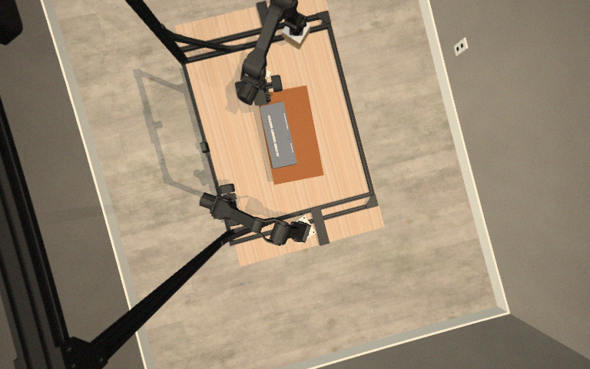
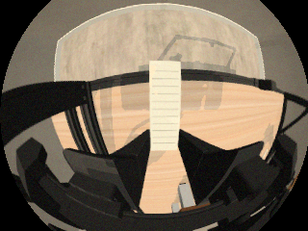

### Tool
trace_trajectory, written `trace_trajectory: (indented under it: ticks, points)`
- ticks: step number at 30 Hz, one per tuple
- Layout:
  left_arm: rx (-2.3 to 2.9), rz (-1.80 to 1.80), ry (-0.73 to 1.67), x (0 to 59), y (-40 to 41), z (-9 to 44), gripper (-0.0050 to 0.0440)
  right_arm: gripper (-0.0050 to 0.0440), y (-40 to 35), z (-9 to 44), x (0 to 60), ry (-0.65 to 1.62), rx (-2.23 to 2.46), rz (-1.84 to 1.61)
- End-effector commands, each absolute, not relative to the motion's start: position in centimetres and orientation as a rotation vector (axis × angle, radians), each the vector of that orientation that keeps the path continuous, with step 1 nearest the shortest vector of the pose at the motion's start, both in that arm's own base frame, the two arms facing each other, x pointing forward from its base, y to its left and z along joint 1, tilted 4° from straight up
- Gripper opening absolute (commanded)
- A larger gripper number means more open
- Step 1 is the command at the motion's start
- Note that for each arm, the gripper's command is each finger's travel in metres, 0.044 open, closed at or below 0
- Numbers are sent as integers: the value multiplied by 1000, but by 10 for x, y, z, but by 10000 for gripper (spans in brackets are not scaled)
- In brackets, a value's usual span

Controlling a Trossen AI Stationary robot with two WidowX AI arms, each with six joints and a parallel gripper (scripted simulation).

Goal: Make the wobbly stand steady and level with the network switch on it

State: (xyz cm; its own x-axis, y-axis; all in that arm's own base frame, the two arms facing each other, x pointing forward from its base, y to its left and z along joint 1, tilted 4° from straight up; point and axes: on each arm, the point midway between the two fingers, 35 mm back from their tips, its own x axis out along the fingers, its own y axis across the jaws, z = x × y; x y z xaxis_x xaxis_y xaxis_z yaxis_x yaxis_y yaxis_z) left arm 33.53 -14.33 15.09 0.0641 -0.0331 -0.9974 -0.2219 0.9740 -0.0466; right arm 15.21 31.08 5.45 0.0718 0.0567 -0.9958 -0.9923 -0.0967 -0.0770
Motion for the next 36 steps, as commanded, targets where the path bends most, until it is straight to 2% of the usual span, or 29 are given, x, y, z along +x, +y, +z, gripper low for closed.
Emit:
trace_trajectory:
  ticks: [1, 8, 15, 25, 31, 36]
  points:
    - [-207, 144, 1503, 335, -143, 151, 0, 0, 343, 84, 167, 917, -1169, 1237]
    - [-207, 144, 1503, 335, -143, 151, 0, 0, 398, 159, 192, 617, -938, 1207]
    - [-207, 144, 1503, 335, -143, 151, 0, 0, 397, 165, 192, 603, -933, 1207]
    - [-207, 144, 1503, 335, -143, 151, 0, 0, 437, 292, 209, 238, -624, 1161]
    - [-207, 144, 1503, 335, -143, 151, 0, 0, 437, 292, 209, 238, -624, 1161]
    - [-207, 144, 1503, 335, -143, 151, 0, 0, 437, 350, 210, 92, -499, 1141]
